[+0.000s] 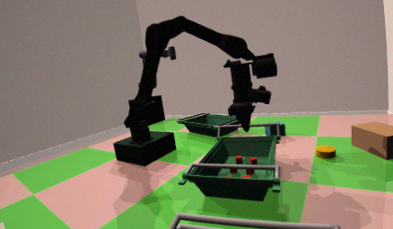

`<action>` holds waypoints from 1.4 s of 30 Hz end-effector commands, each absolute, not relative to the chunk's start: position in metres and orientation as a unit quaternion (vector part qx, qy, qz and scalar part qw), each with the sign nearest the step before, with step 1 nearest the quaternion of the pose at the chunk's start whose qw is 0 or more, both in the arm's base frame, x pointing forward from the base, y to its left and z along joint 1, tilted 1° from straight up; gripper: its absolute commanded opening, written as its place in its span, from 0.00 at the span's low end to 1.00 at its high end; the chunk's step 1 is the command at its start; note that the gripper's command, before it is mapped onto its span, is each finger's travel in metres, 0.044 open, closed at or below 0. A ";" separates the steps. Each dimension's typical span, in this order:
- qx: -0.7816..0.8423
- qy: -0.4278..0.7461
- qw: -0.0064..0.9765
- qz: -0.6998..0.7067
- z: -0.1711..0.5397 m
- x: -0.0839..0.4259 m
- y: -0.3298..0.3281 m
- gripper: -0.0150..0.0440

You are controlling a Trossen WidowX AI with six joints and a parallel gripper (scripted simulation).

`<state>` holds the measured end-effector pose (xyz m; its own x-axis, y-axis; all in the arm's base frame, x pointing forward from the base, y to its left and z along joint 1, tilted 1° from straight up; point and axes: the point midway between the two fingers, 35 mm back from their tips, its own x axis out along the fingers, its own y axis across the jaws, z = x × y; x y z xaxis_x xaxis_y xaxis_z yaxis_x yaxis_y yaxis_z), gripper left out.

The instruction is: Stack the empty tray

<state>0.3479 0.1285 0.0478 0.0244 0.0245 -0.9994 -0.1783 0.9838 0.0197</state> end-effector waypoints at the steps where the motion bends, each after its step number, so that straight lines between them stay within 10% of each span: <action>1: -0.060 0.693 0.716 0.055 0.048 0.353 0.108 0.40; 42: -0.063 0.692 0.717 0.054 0.067 0.359 0.078 0.40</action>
<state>0.3589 0.0777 0.0670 0.0337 -0.0102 -0.9994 -0.1654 0.9861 -0.0156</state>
